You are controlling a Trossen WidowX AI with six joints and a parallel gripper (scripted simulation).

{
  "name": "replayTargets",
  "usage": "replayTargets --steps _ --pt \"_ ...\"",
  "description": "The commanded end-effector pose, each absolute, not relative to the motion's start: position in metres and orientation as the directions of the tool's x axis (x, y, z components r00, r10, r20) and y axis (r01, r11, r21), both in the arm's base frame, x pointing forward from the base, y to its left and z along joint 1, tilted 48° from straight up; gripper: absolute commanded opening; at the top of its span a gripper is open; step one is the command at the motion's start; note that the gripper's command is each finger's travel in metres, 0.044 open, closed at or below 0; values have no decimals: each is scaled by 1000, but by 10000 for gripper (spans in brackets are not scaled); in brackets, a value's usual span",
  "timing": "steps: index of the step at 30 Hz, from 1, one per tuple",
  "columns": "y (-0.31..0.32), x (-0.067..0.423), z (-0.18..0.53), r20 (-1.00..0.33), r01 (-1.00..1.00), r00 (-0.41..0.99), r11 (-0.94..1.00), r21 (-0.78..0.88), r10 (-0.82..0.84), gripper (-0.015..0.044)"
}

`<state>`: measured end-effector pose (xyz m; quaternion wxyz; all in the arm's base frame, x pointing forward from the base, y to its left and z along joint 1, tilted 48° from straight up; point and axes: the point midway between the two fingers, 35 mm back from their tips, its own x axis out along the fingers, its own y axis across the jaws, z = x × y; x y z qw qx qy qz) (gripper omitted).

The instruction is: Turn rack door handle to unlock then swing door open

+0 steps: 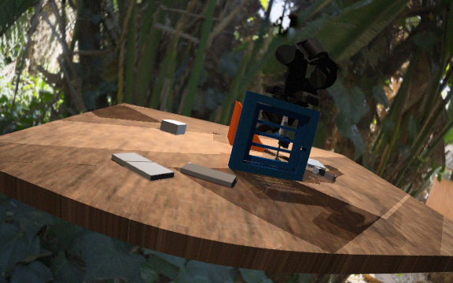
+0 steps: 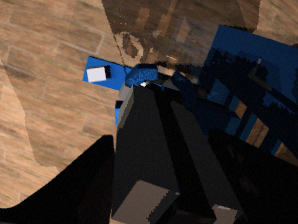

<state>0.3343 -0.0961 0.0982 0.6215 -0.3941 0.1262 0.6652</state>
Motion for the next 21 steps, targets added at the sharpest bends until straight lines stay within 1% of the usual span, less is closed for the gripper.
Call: replayTargets --steps 1,4,12,16,21 --pt "-94 335 98 -681 -922 82 -203 -329 728 294" --pt "-94 335 98 -681 -948 82 -155 -280 728 294" --pt "-94 335 98 -681 -993 82 115 4 728 294" --pt "-94 335 98 -681 -958 82 246 148 728 294" --pt "-94 335 98 -681 -861 82 395 319 728 294"
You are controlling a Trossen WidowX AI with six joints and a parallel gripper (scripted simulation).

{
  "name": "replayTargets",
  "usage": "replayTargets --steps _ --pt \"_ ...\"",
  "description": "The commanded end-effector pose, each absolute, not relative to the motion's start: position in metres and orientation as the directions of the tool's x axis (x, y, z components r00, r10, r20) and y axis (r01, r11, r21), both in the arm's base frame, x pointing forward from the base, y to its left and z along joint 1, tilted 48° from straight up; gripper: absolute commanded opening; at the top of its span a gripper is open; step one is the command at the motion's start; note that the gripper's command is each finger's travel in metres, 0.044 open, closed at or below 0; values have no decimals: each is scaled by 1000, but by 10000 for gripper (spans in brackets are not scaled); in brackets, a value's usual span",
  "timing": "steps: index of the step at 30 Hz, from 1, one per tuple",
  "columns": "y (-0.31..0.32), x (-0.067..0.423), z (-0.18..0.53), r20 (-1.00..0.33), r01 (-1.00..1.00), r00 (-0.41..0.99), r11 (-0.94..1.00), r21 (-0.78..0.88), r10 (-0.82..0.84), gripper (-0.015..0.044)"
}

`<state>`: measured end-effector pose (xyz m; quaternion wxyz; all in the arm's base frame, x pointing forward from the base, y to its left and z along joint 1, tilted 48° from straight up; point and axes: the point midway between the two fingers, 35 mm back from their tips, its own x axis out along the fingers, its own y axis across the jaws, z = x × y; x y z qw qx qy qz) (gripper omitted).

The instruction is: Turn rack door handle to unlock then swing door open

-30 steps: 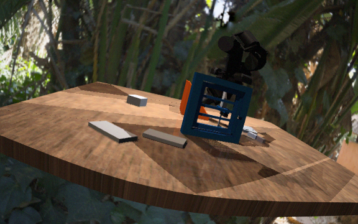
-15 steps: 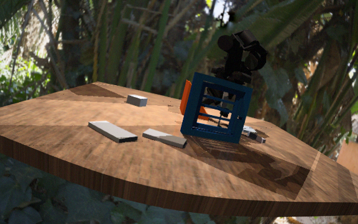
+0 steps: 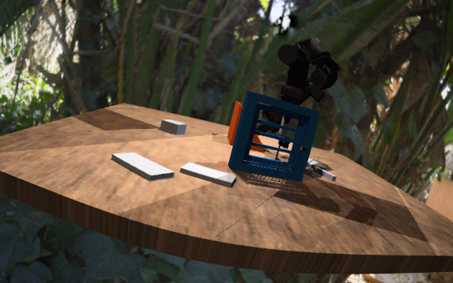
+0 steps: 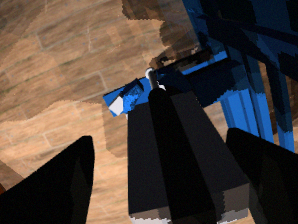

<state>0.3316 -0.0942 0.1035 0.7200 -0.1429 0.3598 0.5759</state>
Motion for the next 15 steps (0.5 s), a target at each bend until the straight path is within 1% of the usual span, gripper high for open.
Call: replayTargets --steps 1,8,15 --pt "-94 335 98 -681 -835 82 423 351 728 294" --pt "-94 335 98 -681 -601 82 581 549 728 294" --pt "-94 335 98 -681 -295 82 670 681 728 294"
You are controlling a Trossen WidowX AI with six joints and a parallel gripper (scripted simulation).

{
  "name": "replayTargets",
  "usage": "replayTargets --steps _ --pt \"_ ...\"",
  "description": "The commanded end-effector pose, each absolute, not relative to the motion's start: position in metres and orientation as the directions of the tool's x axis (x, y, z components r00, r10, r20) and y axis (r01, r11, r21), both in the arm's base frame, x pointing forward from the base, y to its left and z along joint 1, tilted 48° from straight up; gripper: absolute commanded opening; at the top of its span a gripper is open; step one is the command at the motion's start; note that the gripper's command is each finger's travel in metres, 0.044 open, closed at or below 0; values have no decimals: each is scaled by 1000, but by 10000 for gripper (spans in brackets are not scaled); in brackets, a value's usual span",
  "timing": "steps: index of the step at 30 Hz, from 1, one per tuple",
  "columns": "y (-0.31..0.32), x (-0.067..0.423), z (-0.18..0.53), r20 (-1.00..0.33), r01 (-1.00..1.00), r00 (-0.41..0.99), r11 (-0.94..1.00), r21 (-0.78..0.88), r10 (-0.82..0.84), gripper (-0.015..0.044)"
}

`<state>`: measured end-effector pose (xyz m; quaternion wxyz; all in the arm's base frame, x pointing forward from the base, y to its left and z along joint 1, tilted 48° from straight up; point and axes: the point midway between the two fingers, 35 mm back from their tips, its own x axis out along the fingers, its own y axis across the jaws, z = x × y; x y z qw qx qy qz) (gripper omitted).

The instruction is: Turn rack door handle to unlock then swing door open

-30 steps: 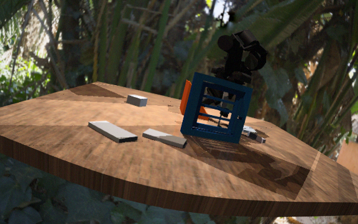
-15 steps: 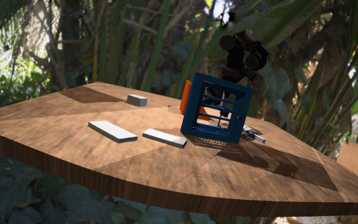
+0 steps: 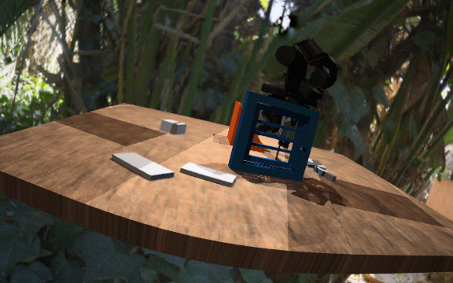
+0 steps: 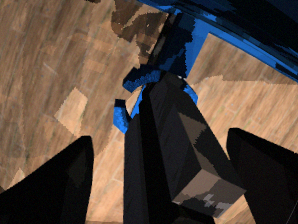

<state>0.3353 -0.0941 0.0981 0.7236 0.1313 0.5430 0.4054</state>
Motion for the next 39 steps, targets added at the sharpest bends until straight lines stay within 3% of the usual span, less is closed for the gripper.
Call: replayTargets --steps 1,9,18,29,39 --pt "-94 335 98 -681 -247 82 677 694 728 294" --pt "-94 335 98 -681 145 82 667 731 728 294" --pt "-94 335 98 -681 556 82 534 638 728 294" --pt "-94 335 98 -681 904 82 233 358 728 294" --pt "-94 335 98 -681 995 82 -102 11 728 294"
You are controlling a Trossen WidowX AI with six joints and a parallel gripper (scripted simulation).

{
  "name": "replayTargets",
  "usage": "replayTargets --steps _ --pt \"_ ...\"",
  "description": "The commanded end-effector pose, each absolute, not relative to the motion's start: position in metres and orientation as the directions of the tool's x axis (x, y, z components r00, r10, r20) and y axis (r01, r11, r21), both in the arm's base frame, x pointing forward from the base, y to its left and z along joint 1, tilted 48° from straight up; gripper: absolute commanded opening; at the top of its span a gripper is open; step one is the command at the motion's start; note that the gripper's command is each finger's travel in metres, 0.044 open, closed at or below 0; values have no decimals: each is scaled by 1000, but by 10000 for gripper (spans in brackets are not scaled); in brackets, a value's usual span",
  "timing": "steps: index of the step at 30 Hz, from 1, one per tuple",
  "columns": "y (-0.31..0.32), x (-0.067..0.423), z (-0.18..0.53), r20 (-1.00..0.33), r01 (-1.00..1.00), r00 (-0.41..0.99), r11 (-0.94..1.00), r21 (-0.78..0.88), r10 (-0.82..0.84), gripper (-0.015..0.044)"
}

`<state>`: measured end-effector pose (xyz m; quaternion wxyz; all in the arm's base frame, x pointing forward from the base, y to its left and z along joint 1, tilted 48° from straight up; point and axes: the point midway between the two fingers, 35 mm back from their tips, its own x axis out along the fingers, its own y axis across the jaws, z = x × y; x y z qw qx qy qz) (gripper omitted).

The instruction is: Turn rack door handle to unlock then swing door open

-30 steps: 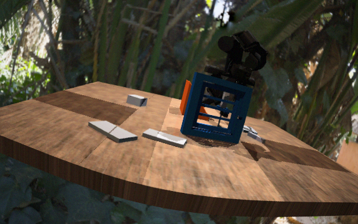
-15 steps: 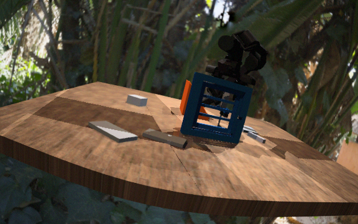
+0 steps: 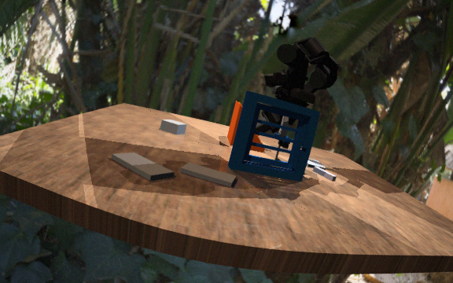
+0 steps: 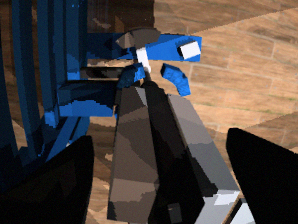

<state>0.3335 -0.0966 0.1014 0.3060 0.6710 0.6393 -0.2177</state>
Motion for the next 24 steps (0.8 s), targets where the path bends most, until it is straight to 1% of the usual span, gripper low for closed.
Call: replayTargets --steps 1,3,10,24 --pt "-94 335 98 -681 991 82 -129 -19 728 294" --pt "-94 335 98 -681 988 82 -151 -43 728 294" --pt "-94 335 98 -681 988 82 -151 -43 728 294" --pt "-94 335 98 -681 988 82 -151 -43 728 201"
